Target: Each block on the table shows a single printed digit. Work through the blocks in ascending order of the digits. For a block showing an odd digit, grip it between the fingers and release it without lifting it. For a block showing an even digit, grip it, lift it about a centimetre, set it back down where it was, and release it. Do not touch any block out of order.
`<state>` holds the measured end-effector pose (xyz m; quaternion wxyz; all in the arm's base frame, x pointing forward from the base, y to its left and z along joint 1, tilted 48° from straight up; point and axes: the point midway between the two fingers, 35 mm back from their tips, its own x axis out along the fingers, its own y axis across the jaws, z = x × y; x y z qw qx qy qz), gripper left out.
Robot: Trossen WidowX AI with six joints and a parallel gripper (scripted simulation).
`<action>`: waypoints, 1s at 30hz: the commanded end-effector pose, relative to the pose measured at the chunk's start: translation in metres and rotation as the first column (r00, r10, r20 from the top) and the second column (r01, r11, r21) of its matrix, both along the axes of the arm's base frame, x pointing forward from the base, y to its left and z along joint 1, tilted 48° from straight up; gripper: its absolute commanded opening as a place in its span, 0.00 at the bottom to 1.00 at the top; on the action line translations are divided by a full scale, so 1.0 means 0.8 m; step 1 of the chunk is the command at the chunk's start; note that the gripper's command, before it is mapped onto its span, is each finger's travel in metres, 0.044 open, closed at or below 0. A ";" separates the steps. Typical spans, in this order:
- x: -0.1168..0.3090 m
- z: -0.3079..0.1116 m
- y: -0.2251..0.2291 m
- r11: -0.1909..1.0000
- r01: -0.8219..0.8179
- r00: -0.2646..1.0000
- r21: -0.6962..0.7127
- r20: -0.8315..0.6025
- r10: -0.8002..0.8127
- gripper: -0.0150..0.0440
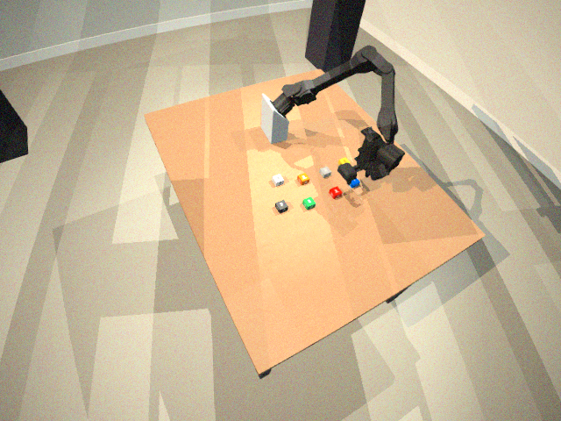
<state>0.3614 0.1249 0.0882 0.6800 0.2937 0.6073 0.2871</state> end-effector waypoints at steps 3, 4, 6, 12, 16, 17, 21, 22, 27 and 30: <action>-0.002 -0.013 0.009 1.000 0.000 1.000 -0.003 -0.016 0.000 0.93; -0.002 -0.015 0.011 1.000 0.000 1.000 -0.003 -0.016 0.000 0.93; -0.002 -0.016 0.013 1.000 0.000 1.000 -0.003 -0.016 0.000 0.93; -0.002 -0.016 0.013 1.000 0.000 1.000 -0.003 -0.016 0.000 0.71; -0.002 -0.016 0.013 1.000 0.000 1.000 -0.003 -0.016 0.000 0.53; -0.002 -0.016 0.013 1.000 0.000 1.000 -0.003 -0.016 0.000 0.49; -0.002 -0.016 0.013 1.000 0.000 1.000 -0.003 -0.016 0.000 0.46; -0.002 -0.016 0.013 1.000 0.000 1.000 -0.003 -0.016 0.000 0.46; -0.002 -0.016 0.013 1.000 0.000 1.000 -0.003 -0.016 0.000 0.46; -0.002 -0.016 0.013 1.000 0.000 1.000 -0.003 -0.016 0.000 0.46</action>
